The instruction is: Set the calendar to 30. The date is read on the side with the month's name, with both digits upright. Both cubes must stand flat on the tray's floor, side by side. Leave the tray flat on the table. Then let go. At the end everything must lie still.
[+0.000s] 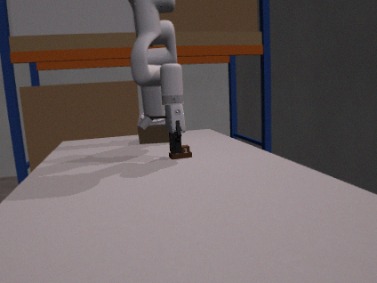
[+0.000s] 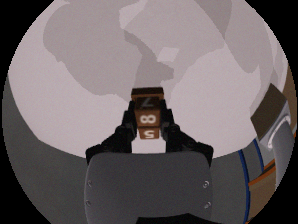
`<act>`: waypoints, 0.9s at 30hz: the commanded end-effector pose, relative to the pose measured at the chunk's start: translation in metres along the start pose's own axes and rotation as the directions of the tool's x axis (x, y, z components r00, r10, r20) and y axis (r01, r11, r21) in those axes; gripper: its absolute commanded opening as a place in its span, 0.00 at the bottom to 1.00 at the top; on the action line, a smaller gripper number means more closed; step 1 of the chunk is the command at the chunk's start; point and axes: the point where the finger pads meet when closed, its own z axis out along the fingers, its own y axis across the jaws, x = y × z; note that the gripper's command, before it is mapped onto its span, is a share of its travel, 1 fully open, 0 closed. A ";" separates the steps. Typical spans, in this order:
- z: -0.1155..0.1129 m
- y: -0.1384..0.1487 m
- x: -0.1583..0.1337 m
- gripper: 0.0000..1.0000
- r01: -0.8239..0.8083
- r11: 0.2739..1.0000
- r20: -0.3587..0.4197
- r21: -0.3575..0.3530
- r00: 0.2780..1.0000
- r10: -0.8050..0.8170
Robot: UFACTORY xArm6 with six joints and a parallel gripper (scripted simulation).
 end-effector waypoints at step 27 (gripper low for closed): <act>-0.001 -0.001 0.000 0.47 0.000 1.000 0.000 0.003 1.000 0.000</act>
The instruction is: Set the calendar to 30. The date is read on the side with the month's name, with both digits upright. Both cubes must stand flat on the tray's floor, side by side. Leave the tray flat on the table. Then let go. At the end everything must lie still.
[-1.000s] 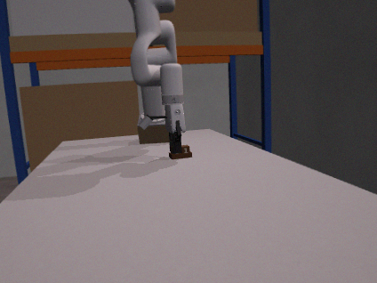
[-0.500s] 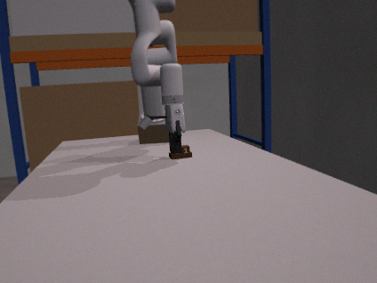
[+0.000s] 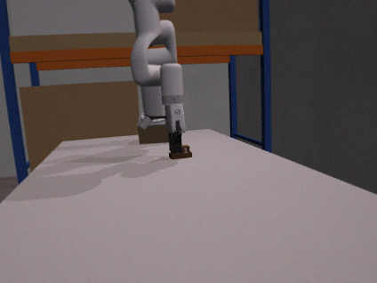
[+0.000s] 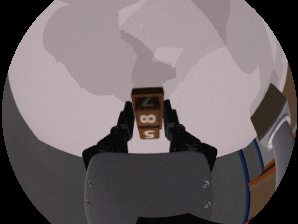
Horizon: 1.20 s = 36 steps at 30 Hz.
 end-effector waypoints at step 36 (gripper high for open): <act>-0.086 -0.001 0.000 0.47 0.000 1.000 0.000 0.002 1.000 0.000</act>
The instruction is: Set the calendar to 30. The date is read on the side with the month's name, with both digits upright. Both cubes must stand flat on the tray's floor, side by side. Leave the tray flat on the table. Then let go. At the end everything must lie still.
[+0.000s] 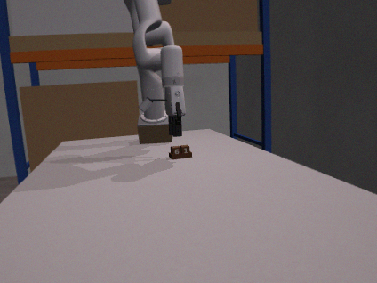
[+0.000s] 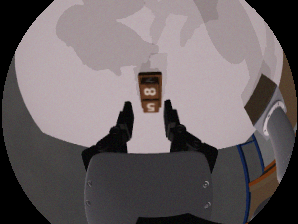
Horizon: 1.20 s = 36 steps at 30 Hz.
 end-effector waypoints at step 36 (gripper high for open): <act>-0.040 -0.001 0.003 1.00 0.003 1.000 0.015 -0.024 1.000 -0.002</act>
